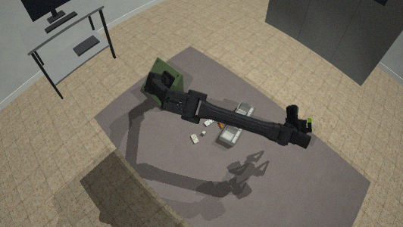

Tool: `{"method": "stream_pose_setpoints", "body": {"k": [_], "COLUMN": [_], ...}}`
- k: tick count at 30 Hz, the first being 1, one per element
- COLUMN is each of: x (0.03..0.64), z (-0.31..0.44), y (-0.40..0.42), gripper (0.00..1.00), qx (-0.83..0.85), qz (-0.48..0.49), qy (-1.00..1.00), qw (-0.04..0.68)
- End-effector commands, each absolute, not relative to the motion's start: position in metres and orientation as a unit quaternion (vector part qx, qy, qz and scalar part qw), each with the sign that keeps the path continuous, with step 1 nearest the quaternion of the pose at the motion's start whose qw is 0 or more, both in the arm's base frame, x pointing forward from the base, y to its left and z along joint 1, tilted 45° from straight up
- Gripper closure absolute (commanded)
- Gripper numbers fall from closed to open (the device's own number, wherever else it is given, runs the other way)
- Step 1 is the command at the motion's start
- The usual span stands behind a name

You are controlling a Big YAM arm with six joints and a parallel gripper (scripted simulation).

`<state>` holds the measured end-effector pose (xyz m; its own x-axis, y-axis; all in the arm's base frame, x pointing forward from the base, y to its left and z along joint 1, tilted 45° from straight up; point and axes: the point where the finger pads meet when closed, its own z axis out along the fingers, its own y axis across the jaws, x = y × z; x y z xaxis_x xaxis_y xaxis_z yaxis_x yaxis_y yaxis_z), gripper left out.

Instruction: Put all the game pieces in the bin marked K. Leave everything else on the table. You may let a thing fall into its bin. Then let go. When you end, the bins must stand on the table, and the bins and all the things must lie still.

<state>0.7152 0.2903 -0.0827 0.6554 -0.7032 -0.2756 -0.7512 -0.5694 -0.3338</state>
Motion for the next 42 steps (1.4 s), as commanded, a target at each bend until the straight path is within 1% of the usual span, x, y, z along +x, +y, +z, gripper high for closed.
{"method": "stream_pose_setpoints", "body": {"k": [1,17,18,42], "x": [0.7161,0.7161,0.7151,0.7151], "z": [-0.0756,-0.0756,-0.0825,-0.0825], "y": [0.2967,0.2967,0.2906,0.2906], "gripper": [0.00,0.00,0.92,0.92], "qx": [-0.885,-0.885,-0.884,-0.884], "qz": [0.053,0.053,0.056,0.056], "qy": [0.407,0.407,0.411,0.411], "qw": [0.219,0.219,0.215,0.215]}}
